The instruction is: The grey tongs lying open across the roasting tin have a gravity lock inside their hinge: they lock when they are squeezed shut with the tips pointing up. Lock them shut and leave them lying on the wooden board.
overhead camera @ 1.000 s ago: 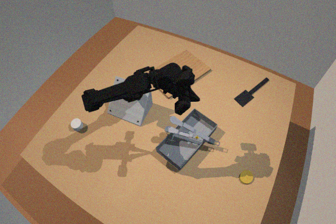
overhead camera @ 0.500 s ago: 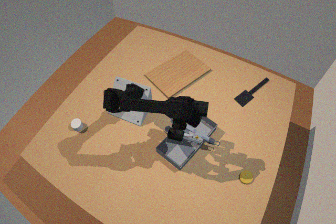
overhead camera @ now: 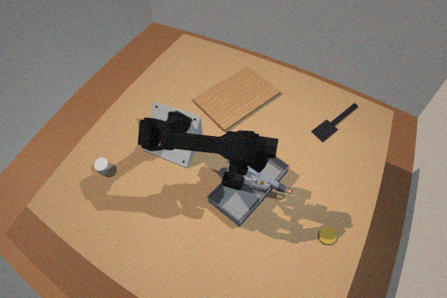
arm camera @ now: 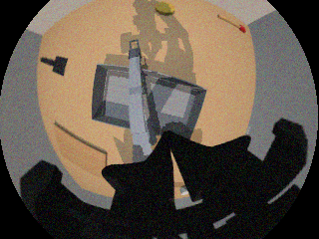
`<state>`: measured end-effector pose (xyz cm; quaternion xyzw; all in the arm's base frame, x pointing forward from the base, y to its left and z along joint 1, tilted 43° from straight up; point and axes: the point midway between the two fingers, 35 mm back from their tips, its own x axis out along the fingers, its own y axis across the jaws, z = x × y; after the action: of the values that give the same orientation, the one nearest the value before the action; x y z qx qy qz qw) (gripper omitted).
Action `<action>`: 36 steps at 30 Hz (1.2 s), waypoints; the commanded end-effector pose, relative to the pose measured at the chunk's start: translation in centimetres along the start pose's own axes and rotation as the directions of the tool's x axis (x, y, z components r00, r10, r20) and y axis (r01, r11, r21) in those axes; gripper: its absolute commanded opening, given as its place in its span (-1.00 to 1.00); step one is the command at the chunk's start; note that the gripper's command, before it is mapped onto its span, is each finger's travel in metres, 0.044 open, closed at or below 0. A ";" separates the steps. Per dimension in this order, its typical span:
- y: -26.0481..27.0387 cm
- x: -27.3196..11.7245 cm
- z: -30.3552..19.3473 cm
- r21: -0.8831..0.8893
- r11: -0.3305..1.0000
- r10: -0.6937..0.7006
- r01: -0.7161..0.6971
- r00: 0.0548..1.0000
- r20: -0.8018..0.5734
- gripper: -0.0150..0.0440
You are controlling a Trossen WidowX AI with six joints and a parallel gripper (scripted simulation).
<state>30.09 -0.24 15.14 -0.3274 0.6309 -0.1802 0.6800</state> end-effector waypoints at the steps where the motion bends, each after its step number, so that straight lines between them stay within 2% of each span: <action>1: 0.0 0.9 -0.1 -0.005 1.000 -0.006 0.006 1.000 -0.008 -1.00; 36: -0.2 5.6 -0.2 -0.005 1.000 -0.010 0.010 1.000 -0.007 -1.00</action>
<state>30.75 -3.90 11.16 -0.3284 0.6322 -0.1818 0.6778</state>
